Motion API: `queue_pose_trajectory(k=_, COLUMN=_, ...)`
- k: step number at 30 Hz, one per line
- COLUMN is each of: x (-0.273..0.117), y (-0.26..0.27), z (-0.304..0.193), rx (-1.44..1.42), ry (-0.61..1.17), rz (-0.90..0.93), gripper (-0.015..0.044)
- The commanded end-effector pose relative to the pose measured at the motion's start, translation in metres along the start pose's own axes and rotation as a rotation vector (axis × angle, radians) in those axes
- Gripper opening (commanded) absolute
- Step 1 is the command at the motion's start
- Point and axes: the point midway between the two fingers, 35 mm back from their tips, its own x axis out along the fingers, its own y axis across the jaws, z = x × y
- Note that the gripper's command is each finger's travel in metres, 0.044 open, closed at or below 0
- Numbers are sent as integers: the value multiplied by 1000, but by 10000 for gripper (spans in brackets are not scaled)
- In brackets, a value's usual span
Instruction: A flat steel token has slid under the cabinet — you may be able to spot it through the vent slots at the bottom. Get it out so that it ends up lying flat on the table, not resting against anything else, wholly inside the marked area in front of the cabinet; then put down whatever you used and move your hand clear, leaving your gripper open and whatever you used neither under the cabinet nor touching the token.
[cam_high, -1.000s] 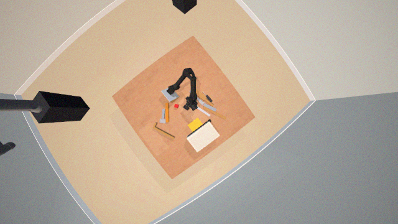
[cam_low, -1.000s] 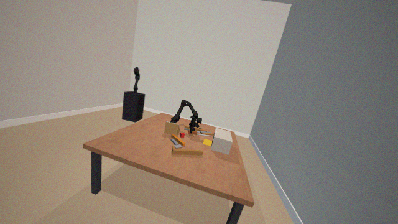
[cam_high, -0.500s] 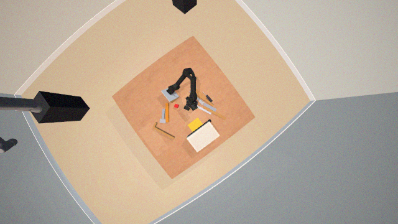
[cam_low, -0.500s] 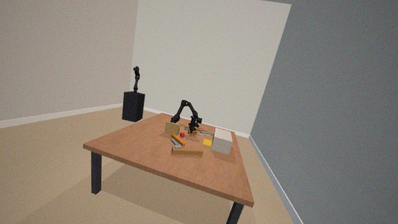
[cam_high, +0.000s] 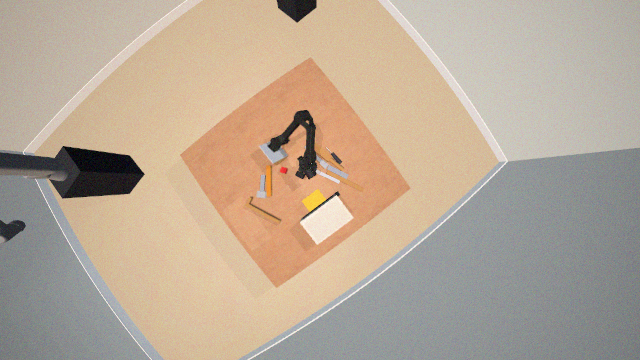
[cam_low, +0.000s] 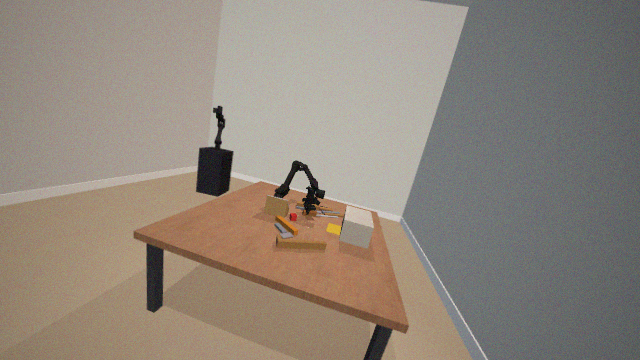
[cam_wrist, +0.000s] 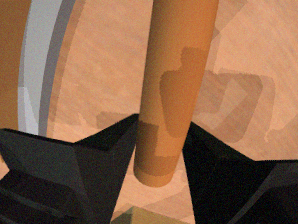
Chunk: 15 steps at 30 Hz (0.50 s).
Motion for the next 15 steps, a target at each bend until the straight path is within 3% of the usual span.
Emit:
queue_pose_trajectory(k=1, x=-1, y=-3, z=0, rx=-22, ry=-6, rz=2, gripper=0)
queue_pose_trajectory(k=15, x=-1, y=-17, z=-3, rx=-23, ry=-6, rz=0, gripper=0)
